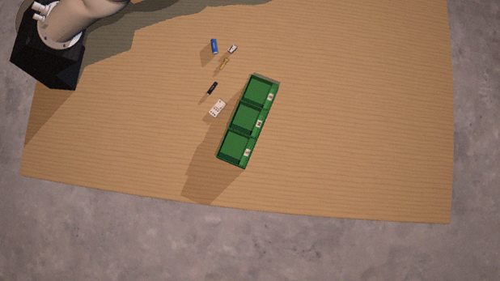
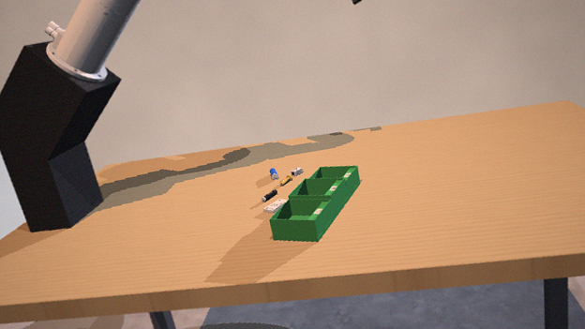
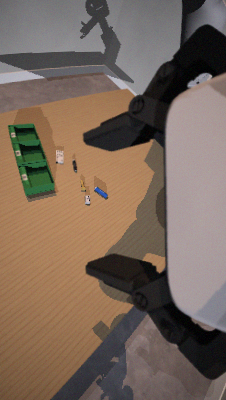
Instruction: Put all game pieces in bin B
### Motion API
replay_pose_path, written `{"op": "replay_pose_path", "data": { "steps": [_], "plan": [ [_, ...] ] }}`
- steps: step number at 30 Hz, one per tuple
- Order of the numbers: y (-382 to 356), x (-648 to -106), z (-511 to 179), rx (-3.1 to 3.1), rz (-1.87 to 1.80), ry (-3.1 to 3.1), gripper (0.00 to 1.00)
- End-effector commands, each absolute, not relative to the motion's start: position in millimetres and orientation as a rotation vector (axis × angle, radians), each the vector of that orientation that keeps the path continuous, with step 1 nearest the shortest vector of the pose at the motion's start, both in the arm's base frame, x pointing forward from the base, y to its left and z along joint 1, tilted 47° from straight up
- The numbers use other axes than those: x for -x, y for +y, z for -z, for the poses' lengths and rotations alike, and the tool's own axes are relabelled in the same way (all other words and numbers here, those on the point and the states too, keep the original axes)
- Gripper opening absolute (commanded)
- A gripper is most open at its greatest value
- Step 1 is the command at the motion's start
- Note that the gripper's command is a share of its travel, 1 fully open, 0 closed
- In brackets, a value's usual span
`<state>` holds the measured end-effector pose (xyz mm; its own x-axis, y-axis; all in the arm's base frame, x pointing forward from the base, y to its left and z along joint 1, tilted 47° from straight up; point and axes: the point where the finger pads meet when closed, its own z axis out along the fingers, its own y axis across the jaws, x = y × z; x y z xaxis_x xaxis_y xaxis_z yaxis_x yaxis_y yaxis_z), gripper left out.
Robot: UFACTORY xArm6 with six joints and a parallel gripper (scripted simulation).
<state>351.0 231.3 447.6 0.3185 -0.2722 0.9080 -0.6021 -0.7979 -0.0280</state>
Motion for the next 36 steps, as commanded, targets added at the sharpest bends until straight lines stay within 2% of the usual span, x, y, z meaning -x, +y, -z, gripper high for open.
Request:
{"op": "replay_pose_path", "data": {
  "steps": [1,17,18,36],
  "plan": [
    [232,-351,-449,-2.276,-1.474,-0.787,1.00],
    [232,-351,-449,-2.276,-1.474,-0.787,1.00],
    [232,-357,-443,-2.276,-1.474,-0.787,0.07],
    [236,-454,-352,-2.275,-1.475,-0.786,0.07]
  ]
}}
